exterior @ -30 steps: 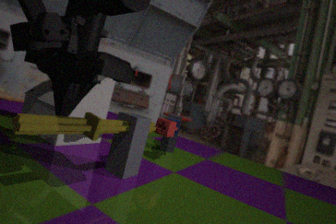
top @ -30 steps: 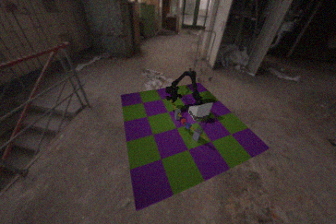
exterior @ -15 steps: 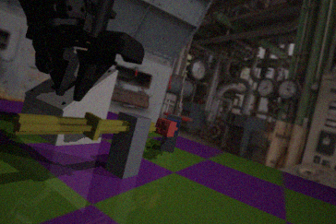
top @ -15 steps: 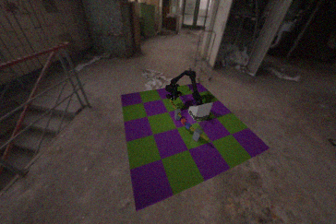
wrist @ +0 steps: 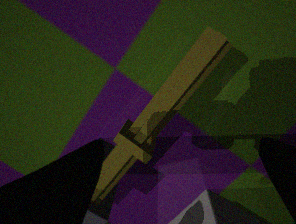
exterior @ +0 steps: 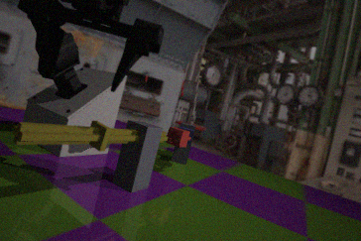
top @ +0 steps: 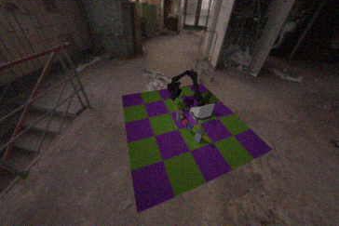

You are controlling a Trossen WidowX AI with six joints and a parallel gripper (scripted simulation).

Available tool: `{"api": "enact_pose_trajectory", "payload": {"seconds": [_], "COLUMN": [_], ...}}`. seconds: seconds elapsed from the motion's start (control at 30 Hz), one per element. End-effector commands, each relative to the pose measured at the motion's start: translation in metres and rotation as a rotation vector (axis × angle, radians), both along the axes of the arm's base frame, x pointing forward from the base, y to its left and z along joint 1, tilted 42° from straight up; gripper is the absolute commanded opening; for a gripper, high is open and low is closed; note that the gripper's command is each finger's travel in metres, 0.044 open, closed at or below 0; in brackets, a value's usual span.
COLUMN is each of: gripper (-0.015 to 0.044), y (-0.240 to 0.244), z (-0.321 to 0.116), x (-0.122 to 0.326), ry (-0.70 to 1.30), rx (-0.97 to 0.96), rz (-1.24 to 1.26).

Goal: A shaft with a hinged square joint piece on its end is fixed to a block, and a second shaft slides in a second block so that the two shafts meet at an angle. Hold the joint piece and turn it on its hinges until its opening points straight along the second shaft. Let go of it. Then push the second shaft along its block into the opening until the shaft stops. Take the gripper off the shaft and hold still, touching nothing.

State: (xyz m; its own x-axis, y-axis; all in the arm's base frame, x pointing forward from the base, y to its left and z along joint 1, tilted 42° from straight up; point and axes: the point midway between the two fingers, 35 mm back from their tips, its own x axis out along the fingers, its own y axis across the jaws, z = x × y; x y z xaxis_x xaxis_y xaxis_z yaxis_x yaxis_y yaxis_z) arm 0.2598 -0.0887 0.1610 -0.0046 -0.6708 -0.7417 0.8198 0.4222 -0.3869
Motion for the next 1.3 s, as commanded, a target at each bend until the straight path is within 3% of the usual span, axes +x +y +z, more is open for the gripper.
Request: {"api": "enact_pose_trajectory", "payload": {"seconds": [0.0,0.77,1.0,1.27], "gripper": [0.0440,0.0440,0.0440,0.0440], "y": [0.007,0.039,0.041,0.056], "z": [0.006,0.041,0.039,0.008], "x": [0.001,-0.003,-0.003,0.006], "ry": [0.096,0.610,0.596,0.400], "rx": [0.005,0.004,0.010,0.087], "rz": [0.104,0.669,0.659,0.489]}}
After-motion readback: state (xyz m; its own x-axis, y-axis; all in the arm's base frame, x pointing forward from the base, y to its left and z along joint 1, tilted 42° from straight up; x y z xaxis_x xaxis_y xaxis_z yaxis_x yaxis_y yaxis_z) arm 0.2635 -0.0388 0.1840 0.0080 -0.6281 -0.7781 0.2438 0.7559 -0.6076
